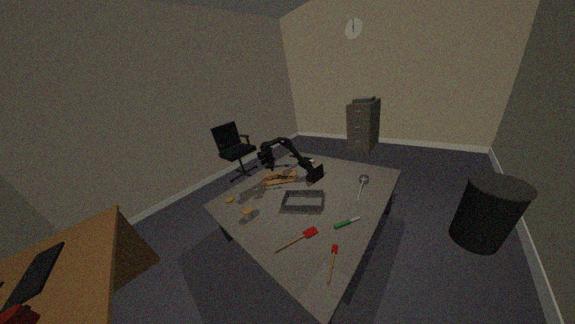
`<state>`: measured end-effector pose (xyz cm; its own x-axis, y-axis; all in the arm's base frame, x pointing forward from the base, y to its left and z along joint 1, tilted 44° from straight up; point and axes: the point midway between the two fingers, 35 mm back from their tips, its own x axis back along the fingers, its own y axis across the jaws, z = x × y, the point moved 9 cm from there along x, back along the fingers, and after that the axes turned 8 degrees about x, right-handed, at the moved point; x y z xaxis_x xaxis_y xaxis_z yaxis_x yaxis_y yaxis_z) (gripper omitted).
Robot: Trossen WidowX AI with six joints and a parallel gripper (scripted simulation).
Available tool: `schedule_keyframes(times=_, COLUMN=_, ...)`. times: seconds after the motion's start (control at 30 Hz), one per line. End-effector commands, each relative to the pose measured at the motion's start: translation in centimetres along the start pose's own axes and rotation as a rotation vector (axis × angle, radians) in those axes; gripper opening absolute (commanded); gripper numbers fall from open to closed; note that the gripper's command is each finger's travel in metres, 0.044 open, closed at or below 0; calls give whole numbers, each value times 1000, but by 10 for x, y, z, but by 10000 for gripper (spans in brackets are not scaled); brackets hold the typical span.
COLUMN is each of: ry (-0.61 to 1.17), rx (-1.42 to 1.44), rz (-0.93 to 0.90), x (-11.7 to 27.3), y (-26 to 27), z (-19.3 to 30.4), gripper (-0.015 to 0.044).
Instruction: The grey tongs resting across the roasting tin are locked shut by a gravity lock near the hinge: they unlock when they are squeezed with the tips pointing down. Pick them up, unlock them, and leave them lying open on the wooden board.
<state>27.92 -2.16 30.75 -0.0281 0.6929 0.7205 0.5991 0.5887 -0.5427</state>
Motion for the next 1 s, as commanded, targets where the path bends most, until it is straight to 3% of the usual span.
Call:
schedule_keyframes(times=0.0, ry=-5, rx=-197, rz=2, x=0, y=-11, z=2, gripper=-150)
schedule_keyframes(times=0.97, ry=-35, rx=-1356, rz=-5, x=3, y=-65, z=13, gripper=-150)
